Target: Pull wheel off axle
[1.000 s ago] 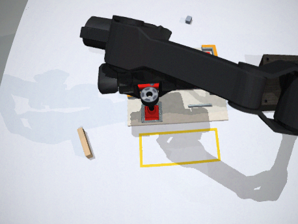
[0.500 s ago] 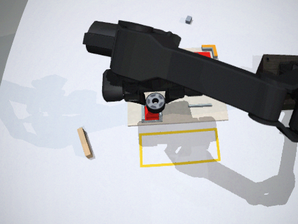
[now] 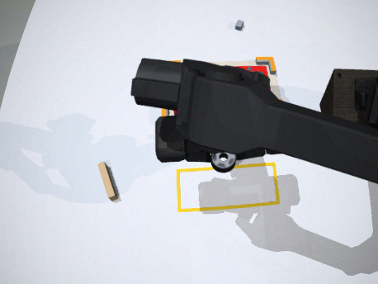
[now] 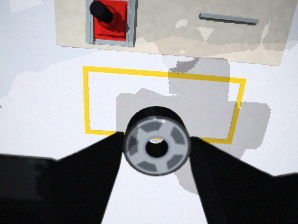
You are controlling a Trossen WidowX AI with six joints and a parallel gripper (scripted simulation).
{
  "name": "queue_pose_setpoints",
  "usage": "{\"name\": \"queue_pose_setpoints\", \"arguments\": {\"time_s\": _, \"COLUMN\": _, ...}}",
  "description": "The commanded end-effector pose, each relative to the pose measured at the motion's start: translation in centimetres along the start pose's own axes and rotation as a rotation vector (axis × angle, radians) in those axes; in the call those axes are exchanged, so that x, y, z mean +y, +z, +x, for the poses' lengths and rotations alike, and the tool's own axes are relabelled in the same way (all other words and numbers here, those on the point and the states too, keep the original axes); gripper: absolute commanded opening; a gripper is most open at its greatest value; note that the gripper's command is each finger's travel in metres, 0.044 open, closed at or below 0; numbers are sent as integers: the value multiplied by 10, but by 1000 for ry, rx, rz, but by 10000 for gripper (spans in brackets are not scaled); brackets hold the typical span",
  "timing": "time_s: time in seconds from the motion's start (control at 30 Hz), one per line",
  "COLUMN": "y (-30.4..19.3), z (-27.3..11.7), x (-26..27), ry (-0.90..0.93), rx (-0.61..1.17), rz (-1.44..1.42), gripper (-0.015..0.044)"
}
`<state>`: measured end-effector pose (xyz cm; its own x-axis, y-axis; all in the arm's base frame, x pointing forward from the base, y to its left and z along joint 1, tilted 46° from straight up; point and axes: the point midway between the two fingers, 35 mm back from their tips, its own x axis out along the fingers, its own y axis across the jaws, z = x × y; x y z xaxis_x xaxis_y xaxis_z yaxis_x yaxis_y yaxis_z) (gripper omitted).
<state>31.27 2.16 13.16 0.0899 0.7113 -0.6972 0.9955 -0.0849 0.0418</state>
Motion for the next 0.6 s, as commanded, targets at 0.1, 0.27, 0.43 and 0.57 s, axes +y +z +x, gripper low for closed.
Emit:
{"name": "queue_pose_setpoints", "arguments": {"time_s": 0.1, "y": -11, "z": 3, "x": -10, "ry": -4, "rx": 8, "rz": 6, "gripper": 0}}
{"name": "queue_pose_setpoints", "arguments": {"time_s": 0.27, "y": -11, "z": 17, "x": -10, "ry": -4, "rx": 8, "rz": 6, "gripper": 0}}
{"name": "queue_pose_setpoints", "arguments": {"time_s": 0.43, "y": -11, "z": 28, "x": -9, "ry": -4, "rx": 7, "rz": 6, "gripper": 0}}
{"name": "queue_pose_setpoints", "arguments": {"time_s": 0.57, "y": -10, "z": 48, "x": -8, "ry": -4, "rx": 5, "rz": 5, "gripper": 0}}
